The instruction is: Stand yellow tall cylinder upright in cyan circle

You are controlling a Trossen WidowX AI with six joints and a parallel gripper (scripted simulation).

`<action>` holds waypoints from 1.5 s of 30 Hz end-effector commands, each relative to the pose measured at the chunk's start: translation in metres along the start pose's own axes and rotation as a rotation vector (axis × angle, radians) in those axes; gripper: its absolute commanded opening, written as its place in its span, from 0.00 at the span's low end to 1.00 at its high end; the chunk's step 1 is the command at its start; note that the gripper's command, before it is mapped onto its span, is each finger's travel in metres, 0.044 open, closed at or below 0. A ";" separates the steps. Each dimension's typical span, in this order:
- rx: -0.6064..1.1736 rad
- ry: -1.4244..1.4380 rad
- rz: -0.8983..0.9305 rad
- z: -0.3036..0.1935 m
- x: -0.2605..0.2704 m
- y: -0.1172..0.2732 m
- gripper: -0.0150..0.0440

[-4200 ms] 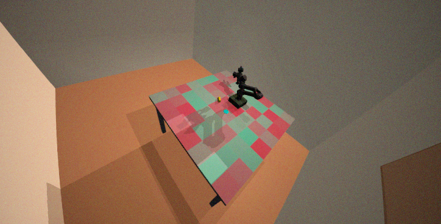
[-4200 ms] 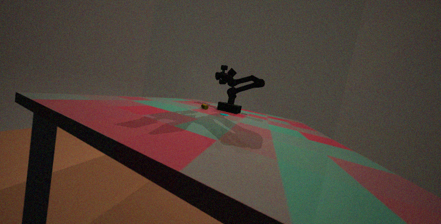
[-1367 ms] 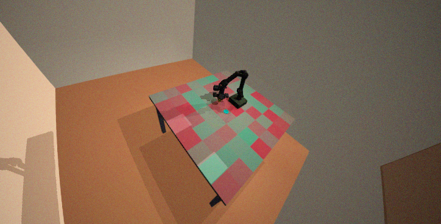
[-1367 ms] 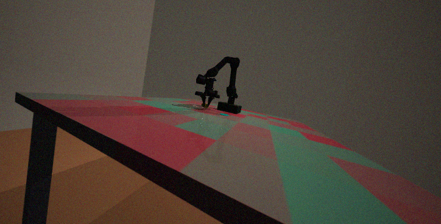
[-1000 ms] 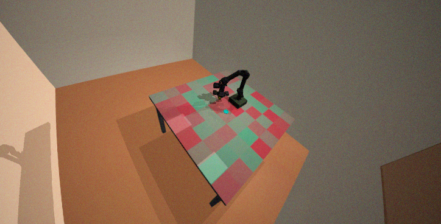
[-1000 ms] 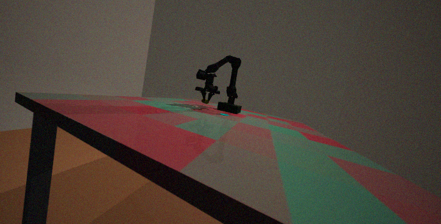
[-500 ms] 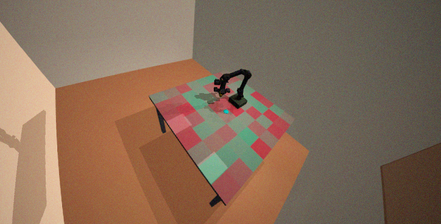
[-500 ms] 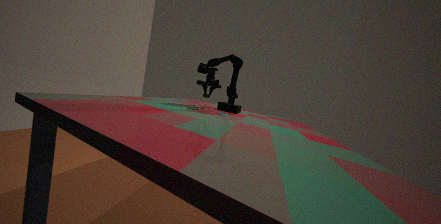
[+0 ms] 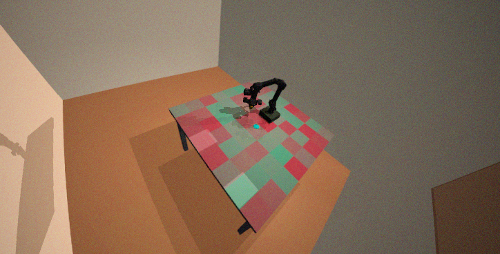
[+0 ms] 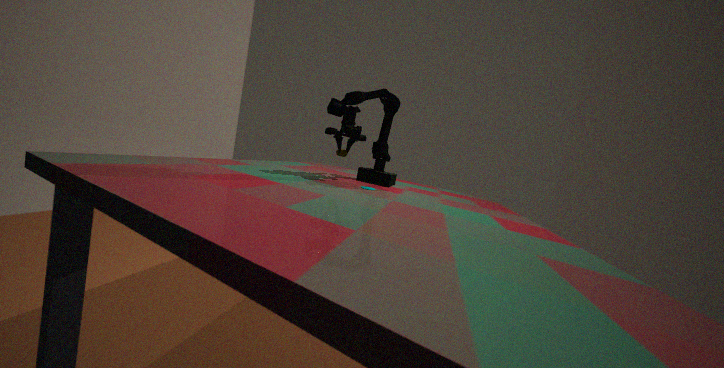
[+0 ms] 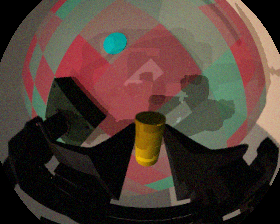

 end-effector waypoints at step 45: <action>-0.012 -0.842 0.002 0.088 0.014 0.012 0.43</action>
Point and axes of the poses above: the point midway between the two fingers, 35 mm back from their tips, its own y axis back along the fingers, its own x axis across the jaws, z = x × y, the point moved 10 cm from there along y, back along the fingers, and after that the axes turned 12 degrees about y, right-handed, at the moved point
